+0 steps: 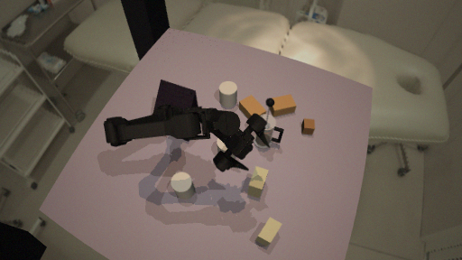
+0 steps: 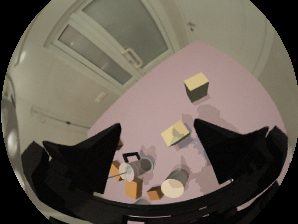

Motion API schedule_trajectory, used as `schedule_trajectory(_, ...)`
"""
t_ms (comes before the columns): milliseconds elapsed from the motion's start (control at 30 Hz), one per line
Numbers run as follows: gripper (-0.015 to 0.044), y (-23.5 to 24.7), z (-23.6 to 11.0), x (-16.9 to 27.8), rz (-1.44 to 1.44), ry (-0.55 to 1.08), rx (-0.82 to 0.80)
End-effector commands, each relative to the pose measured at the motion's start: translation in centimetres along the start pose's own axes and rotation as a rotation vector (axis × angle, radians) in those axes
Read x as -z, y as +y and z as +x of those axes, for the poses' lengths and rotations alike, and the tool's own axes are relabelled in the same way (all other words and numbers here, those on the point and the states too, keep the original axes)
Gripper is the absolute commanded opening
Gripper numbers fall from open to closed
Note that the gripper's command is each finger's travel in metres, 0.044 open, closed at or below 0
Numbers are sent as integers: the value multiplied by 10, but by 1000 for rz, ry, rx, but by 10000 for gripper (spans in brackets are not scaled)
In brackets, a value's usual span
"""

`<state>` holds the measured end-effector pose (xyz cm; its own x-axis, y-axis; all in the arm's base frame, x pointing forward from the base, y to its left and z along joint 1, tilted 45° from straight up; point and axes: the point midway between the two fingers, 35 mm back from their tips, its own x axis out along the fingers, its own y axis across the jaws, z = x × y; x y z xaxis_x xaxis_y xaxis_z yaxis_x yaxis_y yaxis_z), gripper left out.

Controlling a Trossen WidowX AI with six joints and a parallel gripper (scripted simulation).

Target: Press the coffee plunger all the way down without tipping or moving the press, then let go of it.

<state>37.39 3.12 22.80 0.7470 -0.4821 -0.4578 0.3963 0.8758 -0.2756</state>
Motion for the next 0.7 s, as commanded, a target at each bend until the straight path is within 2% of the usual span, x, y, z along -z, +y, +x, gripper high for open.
schedule_trajectory(0, 440, 63, -15, 32, -230, -4, -87)
schedule_trajectory(200, 440, 141, -55, 88, -560, -60, -211)
schedule_trajectory(333, 440, 175, -84, 124, -741, -111, -270)
schedule_trajectory(433, 440, 174, -82, 129, -750, -114, -273)
schedule_trajectory(667, 440, 152, -48, 161, -751, -114, -273)
